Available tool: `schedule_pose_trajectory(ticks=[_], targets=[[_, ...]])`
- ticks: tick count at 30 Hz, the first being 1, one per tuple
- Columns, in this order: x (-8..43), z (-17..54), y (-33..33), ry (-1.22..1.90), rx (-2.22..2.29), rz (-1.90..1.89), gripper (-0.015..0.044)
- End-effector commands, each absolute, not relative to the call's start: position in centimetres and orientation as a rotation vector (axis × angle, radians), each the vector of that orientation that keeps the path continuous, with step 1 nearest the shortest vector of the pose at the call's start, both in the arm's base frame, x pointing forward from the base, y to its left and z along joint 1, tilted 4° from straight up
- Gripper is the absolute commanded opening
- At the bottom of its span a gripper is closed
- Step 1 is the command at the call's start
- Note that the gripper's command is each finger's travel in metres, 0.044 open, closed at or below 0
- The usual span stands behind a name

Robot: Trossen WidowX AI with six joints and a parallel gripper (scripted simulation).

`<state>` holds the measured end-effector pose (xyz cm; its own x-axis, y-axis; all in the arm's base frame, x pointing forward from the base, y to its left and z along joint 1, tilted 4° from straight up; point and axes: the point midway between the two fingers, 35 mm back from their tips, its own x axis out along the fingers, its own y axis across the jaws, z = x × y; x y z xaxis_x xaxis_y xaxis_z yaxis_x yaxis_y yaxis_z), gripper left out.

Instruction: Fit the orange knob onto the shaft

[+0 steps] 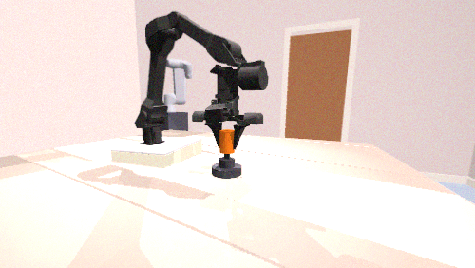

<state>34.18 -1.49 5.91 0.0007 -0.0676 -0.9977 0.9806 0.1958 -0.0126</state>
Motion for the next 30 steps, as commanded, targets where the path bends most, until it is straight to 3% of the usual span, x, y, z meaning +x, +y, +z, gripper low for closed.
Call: schedule_pose_trajectory(ticks=[1,30], targets=[[34.21,6.29,-1.48,1.240,1.023,-1.107,0.0000],[34.20,6.03,-1.52,1.146,1.173,-1.250,0.0000]])
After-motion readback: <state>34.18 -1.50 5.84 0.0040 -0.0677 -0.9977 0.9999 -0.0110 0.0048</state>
